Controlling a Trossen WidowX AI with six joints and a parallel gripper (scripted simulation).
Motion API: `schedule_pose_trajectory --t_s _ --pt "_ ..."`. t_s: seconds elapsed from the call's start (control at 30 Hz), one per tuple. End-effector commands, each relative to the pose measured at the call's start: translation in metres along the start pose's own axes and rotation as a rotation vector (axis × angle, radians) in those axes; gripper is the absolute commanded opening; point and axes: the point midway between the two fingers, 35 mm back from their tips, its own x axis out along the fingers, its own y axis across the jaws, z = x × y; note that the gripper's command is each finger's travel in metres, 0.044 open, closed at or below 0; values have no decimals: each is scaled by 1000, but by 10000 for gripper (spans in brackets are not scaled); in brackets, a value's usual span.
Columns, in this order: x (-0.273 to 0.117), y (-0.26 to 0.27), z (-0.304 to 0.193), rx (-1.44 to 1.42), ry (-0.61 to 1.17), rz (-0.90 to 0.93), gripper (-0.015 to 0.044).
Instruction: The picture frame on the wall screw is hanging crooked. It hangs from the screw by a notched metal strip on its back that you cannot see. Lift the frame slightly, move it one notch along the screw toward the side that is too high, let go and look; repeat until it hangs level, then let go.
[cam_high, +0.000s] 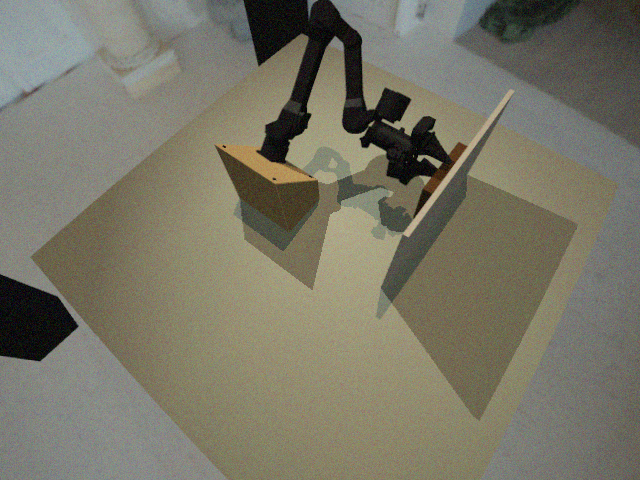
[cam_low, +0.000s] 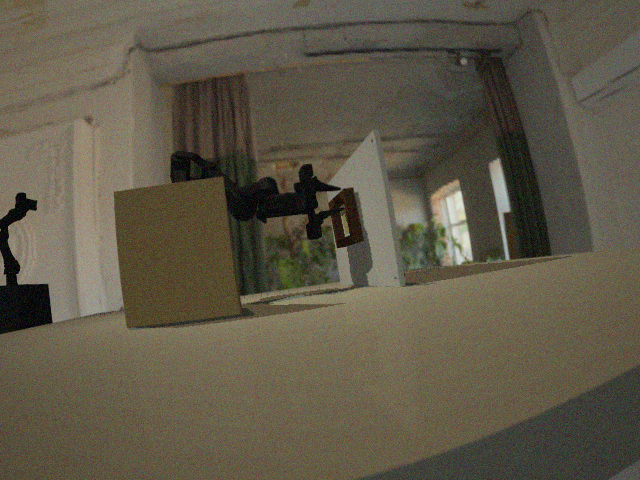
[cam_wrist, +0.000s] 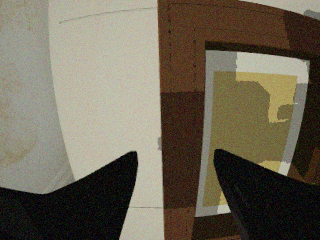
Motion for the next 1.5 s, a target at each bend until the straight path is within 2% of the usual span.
schedule_pose_trajectory --t_s 0.0,0.43,0.6,0.87,1.47 --pt "-1 0 0 6 0 -1 260" --pt "-99 -2 0 143 -7 1 260" --pt "-95 11 0 180 1 4 260" --pt "-123 54 22 426 -8 1 260" --pt "-124 55 23 432 -9 1 260"
